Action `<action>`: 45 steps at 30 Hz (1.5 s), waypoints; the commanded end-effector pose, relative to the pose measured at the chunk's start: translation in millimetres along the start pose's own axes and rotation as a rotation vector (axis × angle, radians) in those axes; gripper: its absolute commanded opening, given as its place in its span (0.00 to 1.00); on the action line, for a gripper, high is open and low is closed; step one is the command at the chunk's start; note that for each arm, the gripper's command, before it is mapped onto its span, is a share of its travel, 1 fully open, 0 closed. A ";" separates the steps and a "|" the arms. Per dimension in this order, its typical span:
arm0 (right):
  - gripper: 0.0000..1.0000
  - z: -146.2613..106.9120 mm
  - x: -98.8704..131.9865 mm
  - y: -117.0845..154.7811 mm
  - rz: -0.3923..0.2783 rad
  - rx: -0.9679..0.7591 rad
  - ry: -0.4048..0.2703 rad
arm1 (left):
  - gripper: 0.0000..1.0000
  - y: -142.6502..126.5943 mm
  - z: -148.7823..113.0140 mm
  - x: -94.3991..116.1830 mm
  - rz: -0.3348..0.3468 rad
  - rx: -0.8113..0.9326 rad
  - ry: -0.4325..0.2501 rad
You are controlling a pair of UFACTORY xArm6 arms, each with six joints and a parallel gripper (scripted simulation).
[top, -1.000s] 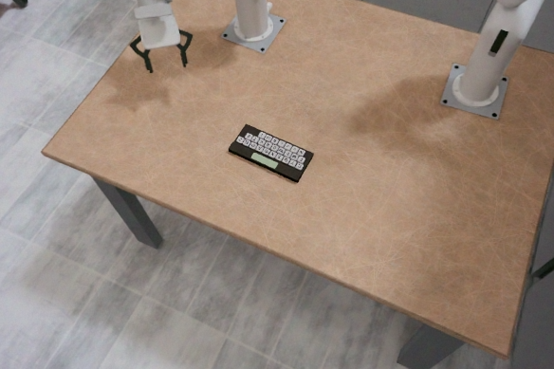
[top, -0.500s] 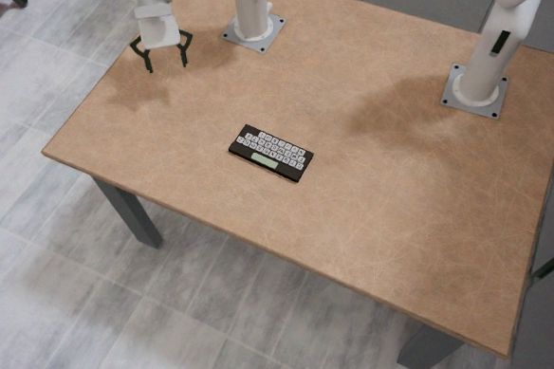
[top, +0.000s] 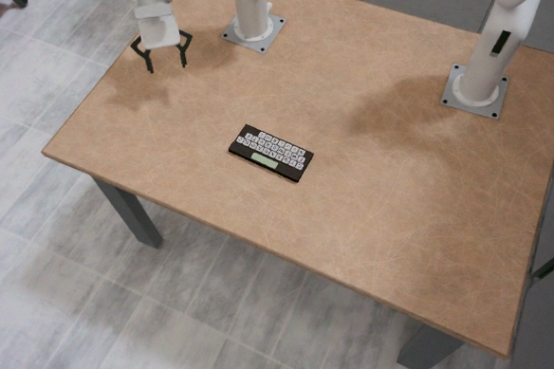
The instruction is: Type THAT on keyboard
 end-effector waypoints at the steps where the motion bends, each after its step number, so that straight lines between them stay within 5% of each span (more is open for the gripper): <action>1: 0.00 1.0 0.4 0.8 -0.001 0.001 0.001 | 1.00 -0.1 0.9 1.7 0.000 0.000 0.005; 9: 0.00 7.6 -4.4 -2.1 0.030 -0.023 -0.007 | 1.00 -0.1 0.9 1.7 0.000 0.000 0.005; 20: 0.00 50.0 -39.2 -29.4 0.238 -0.200 -0.128 | 1.00 -0.1 0.9 1.7 0.000 0.000 0.005; 24: 0.00 55.6 -44.3 -34.4 0.264 -0.227 -0.155 | 1.00 -0.1 0.9 1.7 0.000 0.000 0.005; 34: 0.00 86.8 -77.7 -72.6 0.388 -0.402 -0.395 | 1.00 -0.1 0.9 1.7 0.000 0.000 0.005; 38: 0.00 95.3 -88.9 -87.4 0.402 -0.460 -0.499 | 1.00 -0.1 0.9 1.7 0.000 0.000 0.005; 41: 0.00 95.3 -88.9 -87.4 0.402 -0.460 -0.499 | 1.00 -0.1 0.9 1.7 0.000 0.000 0.005; 43: 0.00 102.5 -99.7 -102.4 0.397 -0.514 -0.607 | 1.00 -0.1 0.9 1.7 0.000 0.000 0.005; 45: 0.00 102.5 -99.7 -102.4 0.397 -0.514 -0.607 | 1.00 -0.1 0.9 1.7 0.000 0.000 0.005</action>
Point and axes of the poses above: on each arm, the point where the finger pads meet when closed, its own x axis back along the fingers, its own y axis across the jaws, z = x × y, the point moved 1 cm from there along x, back along the fingers, and after that the axes turned 3 degrees about -x, right-handed, at the moved point
